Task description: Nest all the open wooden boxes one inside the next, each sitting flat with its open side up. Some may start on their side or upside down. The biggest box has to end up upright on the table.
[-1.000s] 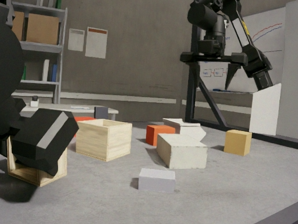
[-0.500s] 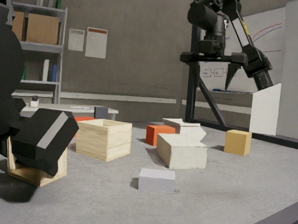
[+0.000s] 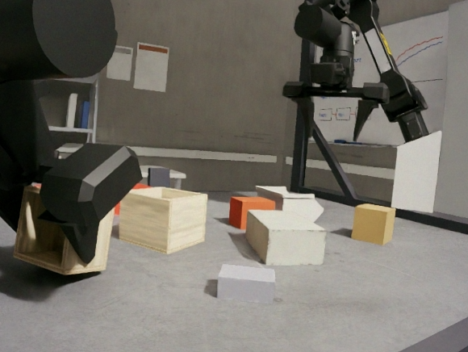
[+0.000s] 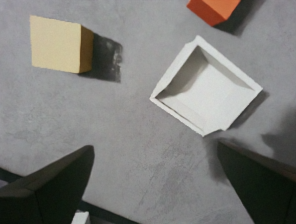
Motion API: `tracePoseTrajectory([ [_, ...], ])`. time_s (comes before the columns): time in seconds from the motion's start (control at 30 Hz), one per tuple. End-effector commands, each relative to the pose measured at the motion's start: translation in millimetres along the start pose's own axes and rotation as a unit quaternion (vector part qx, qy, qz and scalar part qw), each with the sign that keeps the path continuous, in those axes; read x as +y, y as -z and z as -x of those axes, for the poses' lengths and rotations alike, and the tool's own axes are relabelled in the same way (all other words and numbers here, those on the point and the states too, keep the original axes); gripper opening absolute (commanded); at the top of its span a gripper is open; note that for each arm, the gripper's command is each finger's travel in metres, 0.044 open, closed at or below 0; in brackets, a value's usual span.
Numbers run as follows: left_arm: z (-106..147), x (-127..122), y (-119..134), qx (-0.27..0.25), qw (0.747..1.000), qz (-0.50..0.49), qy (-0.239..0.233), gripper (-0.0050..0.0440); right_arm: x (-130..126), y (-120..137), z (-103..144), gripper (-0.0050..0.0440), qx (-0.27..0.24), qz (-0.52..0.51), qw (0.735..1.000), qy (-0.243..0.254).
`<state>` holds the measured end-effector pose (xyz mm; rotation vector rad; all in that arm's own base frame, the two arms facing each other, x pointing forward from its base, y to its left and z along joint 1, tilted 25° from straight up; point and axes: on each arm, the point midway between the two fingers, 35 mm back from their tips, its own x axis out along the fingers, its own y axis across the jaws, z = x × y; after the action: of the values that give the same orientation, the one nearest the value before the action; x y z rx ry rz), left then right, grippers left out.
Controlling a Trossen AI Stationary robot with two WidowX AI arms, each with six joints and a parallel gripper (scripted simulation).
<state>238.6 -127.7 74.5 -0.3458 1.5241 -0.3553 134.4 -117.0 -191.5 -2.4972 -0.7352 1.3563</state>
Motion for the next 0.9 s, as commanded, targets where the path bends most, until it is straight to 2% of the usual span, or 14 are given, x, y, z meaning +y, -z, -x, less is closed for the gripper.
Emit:
tracePoseTrajectory([
  [0.0, 3.4, -1.8, -2.8, -0.006, 1.0, 0.001, 0.001, 0.04, 2.8, 6.7, 4.4, -0.002, -0.032, 0.004, 0.999, -0.009],
  [0.1, 3.4, -1.8, -2.8, -0.006, 1.0, 0.001, 0.001, 0.04, 2.8, 7.6, 4.5, -0.0027, -0.04, 0.004, 0.999, -0.008],
  [0.2, 3.4, -1.8, -2.8, -0.006, 1.0, 0.001, 0.001, 0.04, 2.6, 13.2, 4.9, -0.005, -0.083, 0.003, 0.997, -0.008],
  [0.33, 3.4, -1.8, -2.8, -0.006, 1.0, 0.001, 0.001, 0.04, 5.2, 16.7, 5.3, -0.005, -0.104, 0.005, 0.995, -0.011],
  [0.47, 3.4, -1.8, -2.8, -0.006, 1.0, 0.001, 0.001, 0.04, 8.1, 24.9, 5.3, -0.005, -0.153, 0.007, 0.988, -0.014],
  [0.63, 3.4, -1.8, -2.8, -0.006, 1.0, 0.001, 0.001, 0.04, 8.1, 26.6, 5.0, -0.005, -0.166, 0.006, 0.986, -0.014],
  [0.73, 3.4, -1.8, -2.8, -0.006, 1.0, 0.001, 0.001, 0.04, 7.8, 32.6, 3.8, -0.005, -0.209, 0.006, 0.978, -0.014],
  [0.87, 3.4, -1.8, -2.8, -0.006, 1.0, 0.001, 0.001, 0.04, 7.7, 35.4, 3.1, -0.005, -0.229, 0.006, 0.973, -0.014],
])
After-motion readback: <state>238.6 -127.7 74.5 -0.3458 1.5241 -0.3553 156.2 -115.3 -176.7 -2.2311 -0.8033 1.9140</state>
